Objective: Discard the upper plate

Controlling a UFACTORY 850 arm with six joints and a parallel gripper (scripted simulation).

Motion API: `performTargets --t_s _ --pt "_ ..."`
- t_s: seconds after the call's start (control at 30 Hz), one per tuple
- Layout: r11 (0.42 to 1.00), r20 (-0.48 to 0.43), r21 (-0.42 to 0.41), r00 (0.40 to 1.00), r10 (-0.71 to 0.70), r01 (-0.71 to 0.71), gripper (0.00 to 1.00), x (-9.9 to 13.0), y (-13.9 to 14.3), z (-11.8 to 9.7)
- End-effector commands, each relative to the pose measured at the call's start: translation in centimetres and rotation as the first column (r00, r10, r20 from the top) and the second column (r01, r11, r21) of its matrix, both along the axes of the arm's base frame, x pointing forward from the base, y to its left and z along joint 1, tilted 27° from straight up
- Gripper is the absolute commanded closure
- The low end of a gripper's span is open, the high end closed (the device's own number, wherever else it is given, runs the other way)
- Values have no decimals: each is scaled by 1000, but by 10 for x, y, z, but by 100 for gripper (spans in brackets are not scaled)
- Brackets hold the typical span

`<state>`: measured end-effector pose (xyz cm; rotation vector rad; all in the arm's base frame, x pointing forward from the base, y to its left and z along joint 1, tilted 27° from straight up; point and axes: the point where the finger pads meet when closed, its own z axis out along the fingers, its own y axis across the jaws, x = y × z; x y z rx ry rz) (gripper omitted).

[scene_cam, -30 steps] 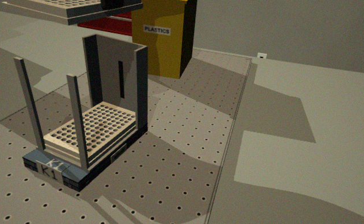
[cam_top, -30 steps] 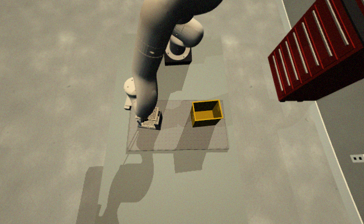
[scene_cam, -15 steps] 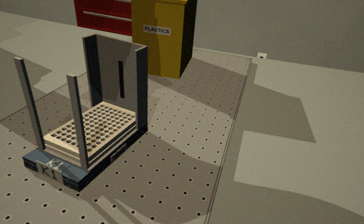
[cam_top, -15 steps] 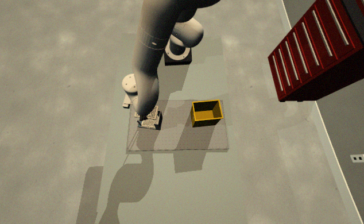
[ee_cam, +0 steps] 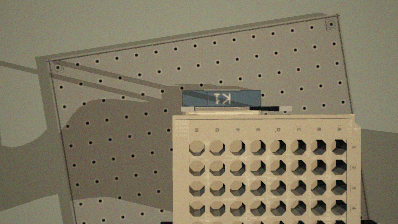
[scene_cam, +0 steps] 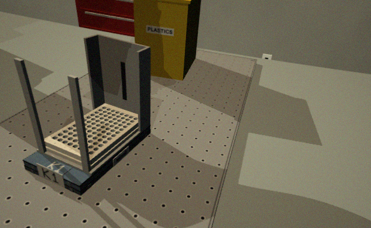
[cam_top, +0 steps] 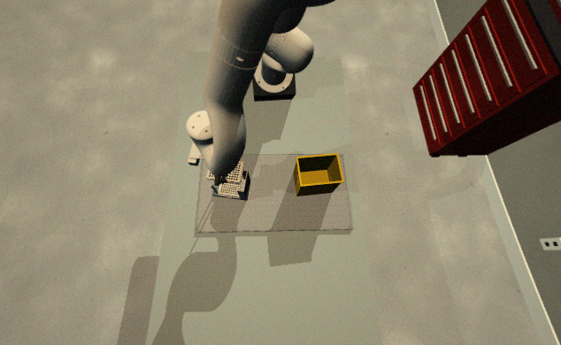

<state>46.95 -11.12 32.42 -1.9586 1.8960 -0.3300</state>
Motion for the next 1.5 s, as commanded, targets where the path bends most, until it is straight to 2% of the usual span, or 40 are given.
performTargets --t_s 0.0,0.13,0.4,1.47 --pt "1000 2 -1 1000 0 0 100 0 0 1" --pt "1000 2 -1 1000 0 0 100 0 0 1" --pt "970 18 -109 976 219 -215 100 -6 26 0" --pt "970 18 -108 976 219 -216 100 -28 116 -4"
